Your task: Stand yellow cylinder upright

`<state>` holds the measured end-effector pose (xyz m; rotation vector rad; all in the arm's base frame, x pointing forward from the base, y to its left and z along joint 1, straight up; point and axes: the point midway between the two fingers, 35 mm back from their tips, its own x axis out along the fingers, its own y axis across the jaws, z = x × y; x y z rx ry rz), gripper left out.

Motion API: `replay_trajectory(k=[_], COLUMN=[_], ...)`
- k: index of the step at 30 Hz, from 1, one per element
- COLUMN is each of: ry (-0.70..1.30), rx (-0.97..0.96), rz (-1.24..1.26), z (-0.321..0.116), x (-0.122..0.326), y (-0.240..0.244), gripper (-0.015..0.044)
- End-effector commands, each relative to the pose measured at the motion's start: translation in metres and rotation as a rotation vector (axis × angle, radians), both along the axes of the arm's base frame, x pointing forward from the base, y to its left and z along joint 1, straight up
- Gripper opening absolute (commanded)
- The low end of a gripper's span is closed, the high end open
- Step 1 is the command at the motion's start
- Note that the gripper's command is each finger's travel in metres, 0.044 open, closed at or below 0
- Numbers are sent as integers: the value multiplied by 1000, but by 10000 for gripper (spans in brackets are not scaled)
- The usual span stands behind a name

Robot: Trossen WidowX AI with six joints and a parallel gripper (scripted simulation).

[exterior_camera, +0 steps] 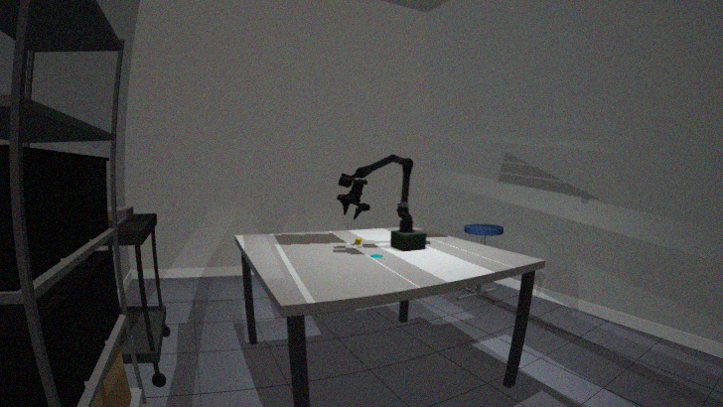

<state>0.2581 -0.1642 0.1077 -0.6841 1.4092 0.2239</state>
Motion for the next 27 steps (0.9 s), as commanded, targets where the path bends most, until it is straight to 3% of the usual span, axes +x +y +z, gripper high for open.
replay_trajectory(k=[1,4,13,21,27], ry=[175,218,220,220,221], rx=[122,184,189,189,190], rz=[343,484,494,494,494], z=[-23,-30,-33,-133,-141], x=[-30,-43,-43,-40,-42], y=[-2,-2,-2,-3,-2], gripper=[309,309,309,309,309])
